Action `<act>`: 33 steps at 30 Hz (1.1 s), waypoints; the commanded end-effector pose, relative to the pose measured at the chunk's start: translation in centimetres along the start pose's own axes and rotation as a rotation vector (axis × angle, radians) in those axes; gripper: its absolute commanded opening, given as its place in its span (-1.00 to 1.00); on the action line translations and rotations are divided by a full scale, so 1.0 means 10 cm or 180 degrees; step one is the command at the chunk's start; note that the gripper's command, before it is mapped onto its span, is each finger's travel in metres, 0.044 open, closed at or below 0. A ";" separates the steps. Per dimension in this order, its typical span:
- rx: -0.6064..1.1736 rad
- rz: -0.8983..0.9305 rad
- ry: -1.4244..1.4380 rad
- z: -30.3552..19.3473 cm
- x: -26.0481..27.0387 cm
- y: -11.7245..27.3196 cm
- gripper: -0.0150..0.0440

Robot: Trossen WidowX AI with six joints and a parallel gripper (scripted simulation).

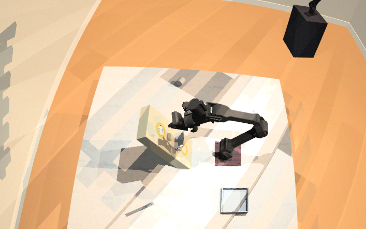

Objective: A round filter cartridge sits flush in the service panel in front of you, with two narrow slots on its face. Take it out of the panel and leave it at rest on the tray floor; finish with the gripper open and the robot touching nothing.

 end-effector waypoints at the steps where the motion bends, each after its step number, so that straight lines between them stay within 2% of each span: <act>1: 0.0036 -0.0046 0.0019 -0.02 -0.03 -0.11 -0.12; 25: 0.0031 -0.0037 0.0019 -0.03 -0.04 -0.49 -0.12; 33: 0.0031 -0.0037 0.0019 -0.03 -0.04 -0.50 -0.12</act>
Point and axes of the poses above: the point midway between the two fingers, 35 mm back from their tips, its own y axis back along the fingers, its own x axis across the jaws, z = x × y, the point moved 3 cm from there along y, back along the fingers, and after that the axes turned 9 degrees about y, right-handed, at the moved point
